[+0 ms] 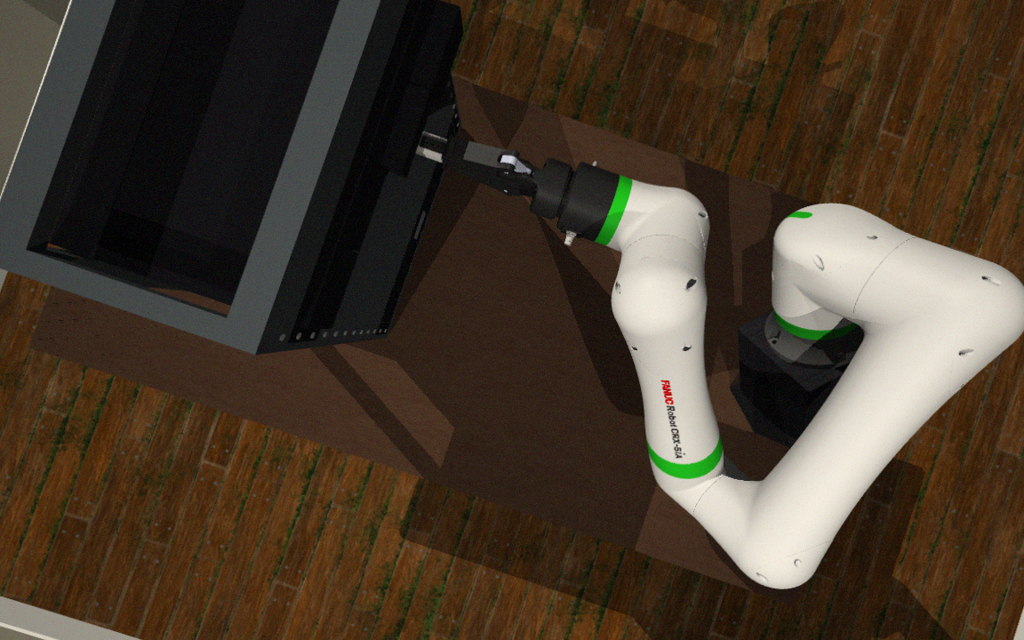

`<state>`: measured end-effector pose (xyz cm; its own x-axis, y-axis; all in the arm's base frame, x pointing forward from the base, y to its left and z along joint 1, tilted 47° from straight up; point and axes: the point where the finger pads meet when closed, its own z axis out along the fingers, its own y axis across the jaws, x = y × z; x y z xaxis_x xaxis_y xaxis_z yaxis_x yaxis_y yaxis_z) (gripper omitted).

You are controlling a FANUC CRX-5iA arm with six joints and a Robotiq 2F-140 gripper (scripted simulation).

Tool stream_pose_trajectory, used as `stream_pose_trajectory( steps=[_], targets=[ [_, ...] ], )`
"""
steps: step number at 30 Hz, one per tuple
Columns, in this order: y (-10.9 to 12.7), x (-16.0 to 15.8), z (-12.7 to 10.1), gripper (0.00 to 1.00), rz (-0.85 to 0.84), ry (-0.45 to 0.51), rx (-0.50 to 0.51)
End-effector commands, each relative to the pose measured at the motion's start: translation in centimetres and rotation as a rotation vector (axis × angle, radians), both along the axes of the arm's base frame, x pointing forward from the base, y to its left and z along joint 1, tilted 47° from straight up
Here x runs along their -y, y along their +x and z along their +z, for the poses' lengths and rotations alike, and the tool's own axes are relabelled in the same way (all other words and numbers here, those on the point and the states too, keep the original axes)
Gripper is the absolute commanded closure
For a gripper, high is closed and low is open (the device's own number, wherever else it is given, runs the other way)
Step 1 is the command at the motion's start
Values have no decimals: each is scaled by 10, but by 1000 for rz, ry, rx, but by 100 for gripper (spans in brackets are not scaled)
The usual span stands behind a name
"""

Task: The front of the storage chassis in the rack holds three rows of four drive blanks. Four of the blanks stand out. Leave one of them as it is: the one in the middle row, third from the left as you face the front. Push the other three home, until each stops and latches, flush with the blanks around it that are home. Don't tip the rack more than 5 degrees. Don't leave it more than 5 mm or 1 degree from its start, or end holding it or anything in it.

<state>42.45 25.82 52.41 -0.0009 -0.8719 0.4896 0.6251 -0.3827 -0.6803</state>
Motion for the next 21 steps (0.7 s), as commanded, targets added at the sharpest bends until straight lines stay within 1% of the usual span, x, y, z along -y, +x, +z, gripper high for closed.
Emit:
stream_pose_trajectory(
  steps=[1,21],
  targets=[
    [0,0,0,100,0,0,0],
    [2,-1,2,100,0,0,0]
  ],
)
